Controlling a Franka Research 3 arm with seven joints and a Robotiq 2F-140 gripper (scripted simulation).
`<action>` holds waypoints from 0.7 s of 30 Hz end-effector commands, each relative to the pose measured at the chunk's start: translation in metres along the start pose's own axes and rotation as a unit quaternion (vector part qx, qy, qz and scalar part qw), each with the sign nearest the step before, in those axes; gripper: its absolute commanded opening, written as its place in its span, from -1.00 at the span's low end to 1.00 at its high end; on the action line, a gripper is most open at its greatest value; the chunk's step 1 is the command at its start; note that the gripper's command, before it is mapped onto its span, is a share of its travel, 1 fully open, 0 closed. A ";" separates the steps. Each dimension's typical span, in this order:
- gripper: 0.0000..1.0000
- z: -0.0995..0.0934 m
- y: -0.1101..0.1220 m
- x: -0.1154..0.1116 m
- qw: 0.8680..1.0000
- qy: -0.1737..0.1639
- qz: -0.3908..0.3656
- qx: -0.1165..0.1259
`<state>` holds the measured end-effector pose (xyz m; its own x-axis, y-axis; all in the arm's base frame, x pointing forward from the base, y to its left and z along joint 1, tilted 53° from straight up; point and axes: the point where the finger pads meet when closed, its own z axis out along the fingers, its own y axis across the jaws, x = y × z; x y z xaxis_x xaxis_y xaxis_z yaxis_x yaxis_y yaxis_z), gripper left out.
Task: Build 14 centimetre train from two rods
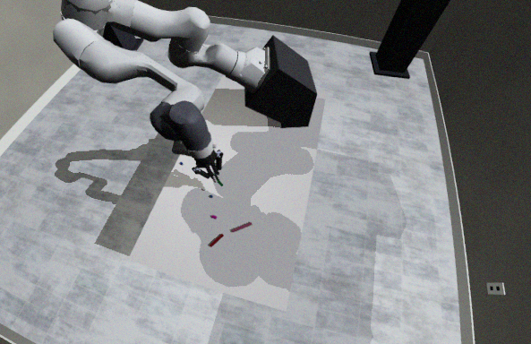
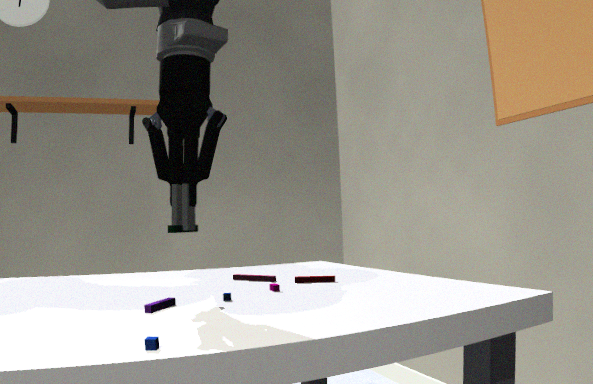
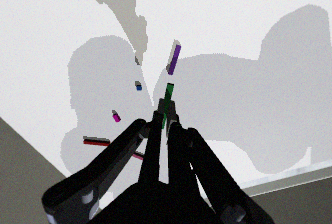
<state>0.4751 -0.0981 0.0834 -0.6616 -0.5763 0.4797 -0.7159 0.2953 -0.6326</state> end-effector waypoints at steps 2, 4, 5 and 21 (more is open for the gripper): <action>-0.75 -0.001 -0.001 -0.002 0.999 -0.005 0.040 0.007; -0.75 -0.001 -0.001 -0.002 0.999 -0.005 0.040 0.007; -0.75 -0.001 -0.001 -0.002 0.999 -0.005 0.040 0.007; -0.75 0.031 -0.001 -0.003 0.999 -0.005 0.041 0.007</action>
<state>0.4796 -0.1138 0.0711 -0.7025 -0.5584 0.4413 -0.6734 0.3209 -0.6660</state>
